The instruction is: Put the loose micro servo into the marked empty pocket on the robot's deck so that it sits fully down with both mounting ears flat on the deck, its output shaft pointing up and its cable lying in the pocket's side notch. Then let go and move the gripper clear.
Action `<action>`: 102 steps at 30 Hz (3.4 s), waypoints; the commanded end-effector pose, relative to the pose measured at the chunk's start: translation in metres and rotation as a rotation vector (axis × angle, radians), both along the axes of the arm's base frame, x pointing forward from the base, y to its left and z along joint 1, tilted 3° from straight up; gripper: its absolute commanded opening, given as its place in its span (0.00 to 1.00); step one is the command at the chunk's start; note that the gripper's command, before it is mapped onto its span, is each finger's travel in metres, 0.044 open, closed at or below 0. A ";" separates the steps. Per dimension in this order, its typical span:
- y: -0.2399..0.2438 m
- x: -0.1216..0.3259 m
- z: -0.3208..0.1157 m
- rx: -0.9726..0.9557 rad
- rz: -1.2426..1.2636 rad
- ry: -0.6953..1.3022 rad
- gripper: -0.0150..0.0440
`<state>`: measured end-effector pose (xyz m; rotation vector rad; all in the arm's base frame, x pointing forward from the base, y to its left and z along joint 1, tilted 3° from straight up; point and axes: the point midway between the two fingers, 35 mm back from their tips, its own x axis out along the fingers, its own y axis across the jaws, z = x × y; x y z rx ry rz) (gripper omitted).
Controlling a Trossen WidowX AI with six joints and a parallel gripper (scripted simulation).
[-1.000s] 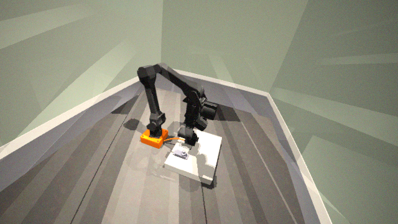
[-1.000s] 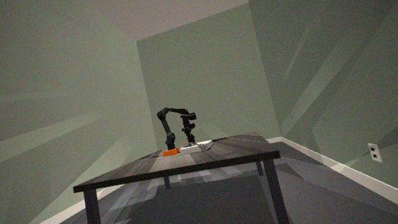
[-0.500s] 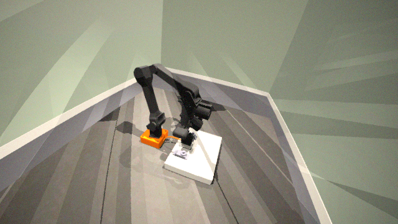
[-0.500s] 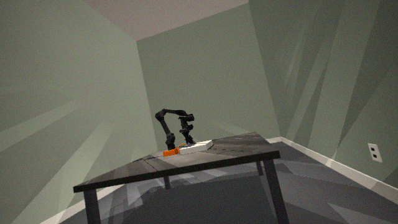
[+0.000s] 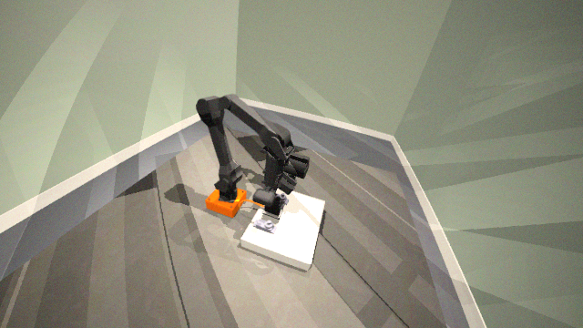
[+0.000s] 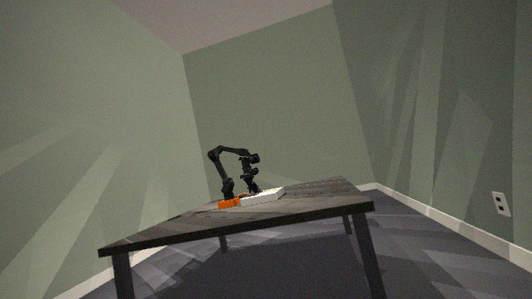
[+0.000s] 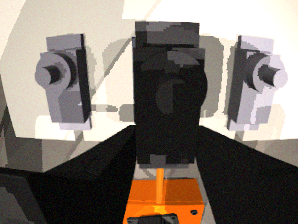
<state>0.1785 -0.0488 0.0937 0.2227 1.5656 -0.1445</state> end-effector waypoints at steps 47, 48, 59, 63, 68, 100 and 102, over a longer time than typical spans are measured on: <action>0.002 0.000 -0.040 -0.001 -0.004 0.000 0.25; 0.002 0.000 -0.041 -0.001 -0.004 0.000 0.25; 0.002 0.000 -0.050 -0.001 -0.004 0.000 0.25; 0.002 0.000 -0.049 -0.001 -0.004 0.000 0.34; 0.002 0.000 -0.050 -0.001 -0.004 0.000 0.57; -0.028 0.105 0.052 -0.004 -0.004 -0.010 1.00; -0.028 0.104 0.063 -0.005 -0.003 -0.013 1.00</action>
